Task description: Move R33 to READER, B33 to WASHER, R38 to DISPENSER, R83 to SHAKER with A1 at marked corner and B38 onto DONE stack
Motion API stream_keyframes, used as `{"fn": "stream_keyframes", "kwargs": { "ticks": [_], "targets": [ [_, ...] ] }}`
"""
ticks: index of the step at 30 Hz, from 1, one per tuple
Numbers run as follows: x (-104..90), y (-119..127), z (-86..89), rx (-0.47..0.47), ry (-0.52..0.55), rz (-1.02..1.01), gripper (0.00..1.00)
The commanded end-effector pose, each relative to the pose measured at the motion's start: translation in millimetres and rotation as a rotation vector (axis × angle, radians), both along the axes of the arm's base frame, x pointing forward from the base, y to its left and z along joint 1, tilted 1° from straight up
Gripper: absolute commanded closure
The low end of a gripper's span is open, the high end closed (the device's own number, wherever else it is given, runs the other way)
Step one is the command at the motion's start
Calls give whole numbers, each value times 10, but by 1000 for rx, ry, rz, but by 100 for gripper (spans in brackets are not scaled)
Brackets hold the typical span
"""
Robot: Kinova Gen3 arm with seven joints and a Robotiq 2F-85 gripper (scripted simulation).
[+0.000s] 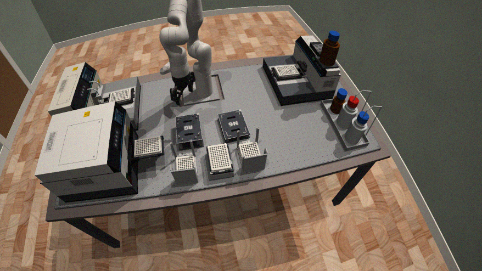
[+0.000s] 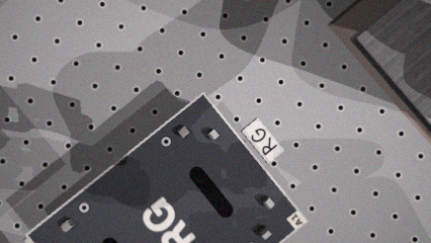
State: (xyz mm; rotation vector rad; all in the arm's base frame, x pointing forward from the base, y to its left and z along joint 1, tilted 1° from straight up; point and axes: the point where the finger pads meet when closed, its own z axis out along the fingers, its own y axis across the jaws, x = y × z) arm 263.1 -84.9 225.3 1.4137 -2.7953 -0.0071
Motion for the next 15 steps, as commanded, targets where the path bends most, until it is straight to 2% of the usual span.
{"fn": "stream_keyframes", "kwargs": {
  "ticks": [1, 15],
  "targets": [
    [54, 119, -22, -5, 1, 12, 0],
    [221, 491, -46, -5, -3, 12, 0]
  ]
}}
